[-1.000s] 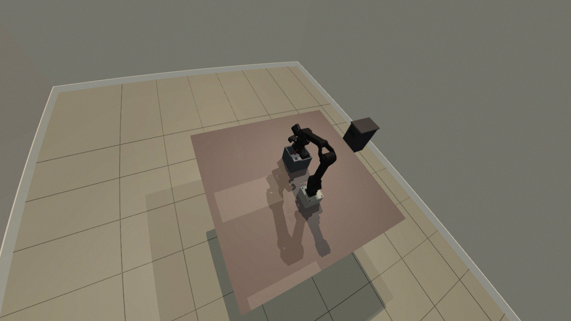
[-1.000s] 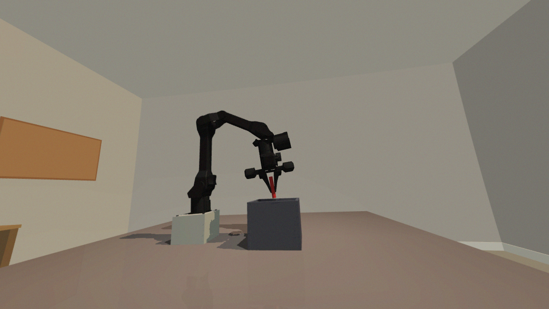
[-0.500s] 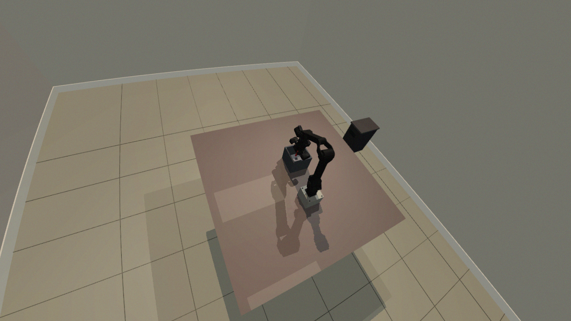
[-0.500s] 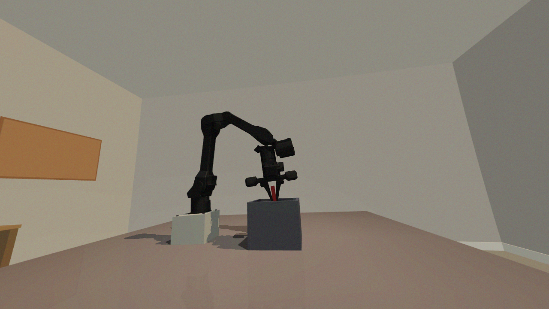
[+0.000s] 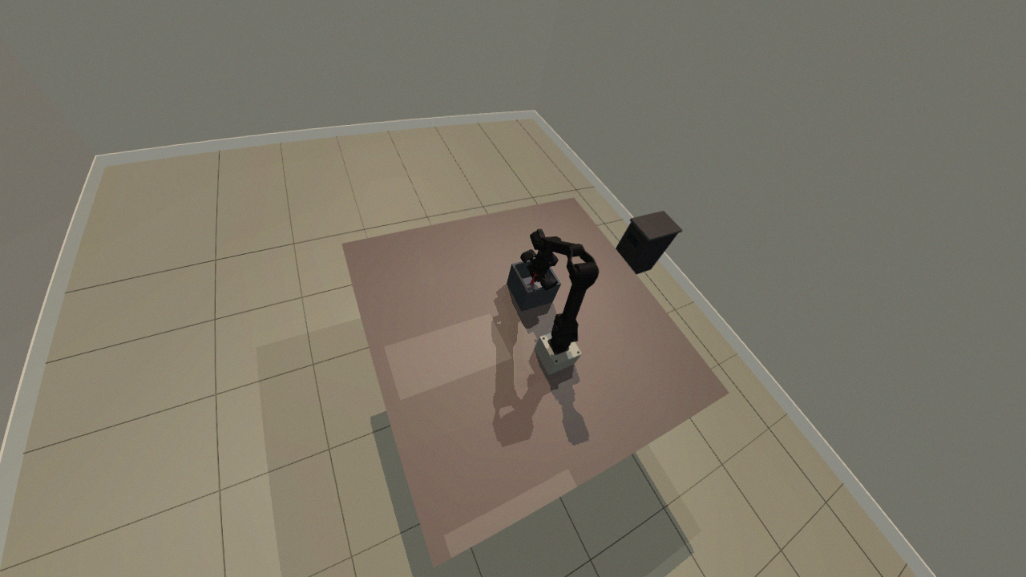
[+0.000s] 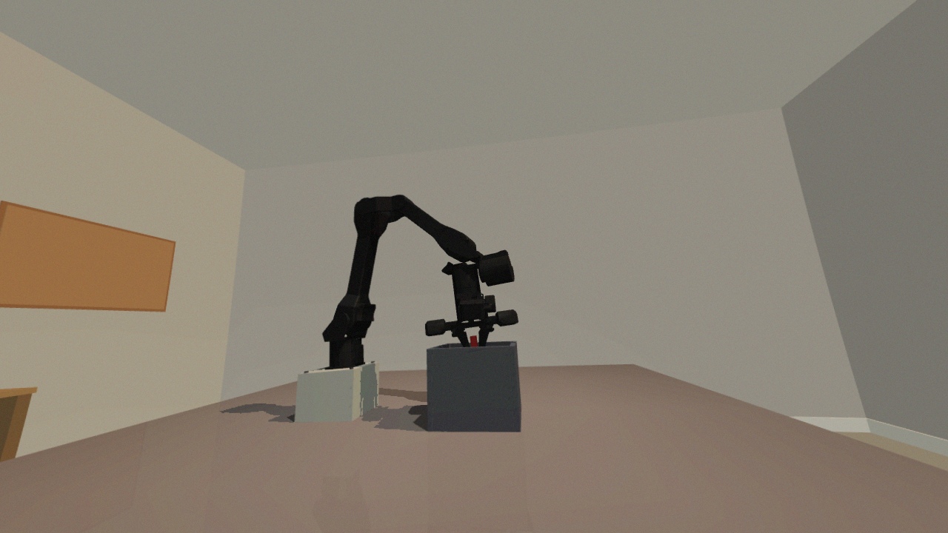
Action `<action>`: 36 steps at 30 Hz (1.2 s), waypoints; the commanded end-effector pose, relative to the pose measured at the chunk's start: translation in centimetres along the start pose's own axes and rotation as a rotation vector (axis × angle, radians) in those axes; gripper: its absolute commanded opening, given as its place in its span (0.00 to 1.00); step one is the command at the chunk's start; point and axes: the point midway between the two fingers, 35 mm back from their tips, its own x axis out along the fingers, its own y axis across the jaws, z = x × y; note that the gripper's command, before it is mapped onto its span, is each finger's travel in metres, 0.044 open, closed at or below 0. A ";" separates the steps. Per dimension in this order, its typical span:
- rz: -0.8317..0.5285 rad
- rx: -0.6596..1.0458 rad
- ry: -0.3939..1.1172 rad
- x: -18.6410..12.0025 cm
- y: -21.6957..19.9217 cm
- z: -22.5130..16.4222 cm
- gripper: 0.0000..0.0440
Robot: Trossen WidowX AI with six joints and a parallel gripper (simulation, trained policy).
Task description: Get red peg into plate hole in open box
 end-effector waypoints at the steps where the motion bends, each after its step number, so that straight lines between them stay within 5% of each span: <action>1: -0.019 -0.017 0.007 0.9 -0.2 0.1 0.00; 9: -0.051 -0.045 0.016 2.2 -0.3 0.1 0.22; 36: 0.036 -0.022 0.279 -1.1 2.3 1.1 0.38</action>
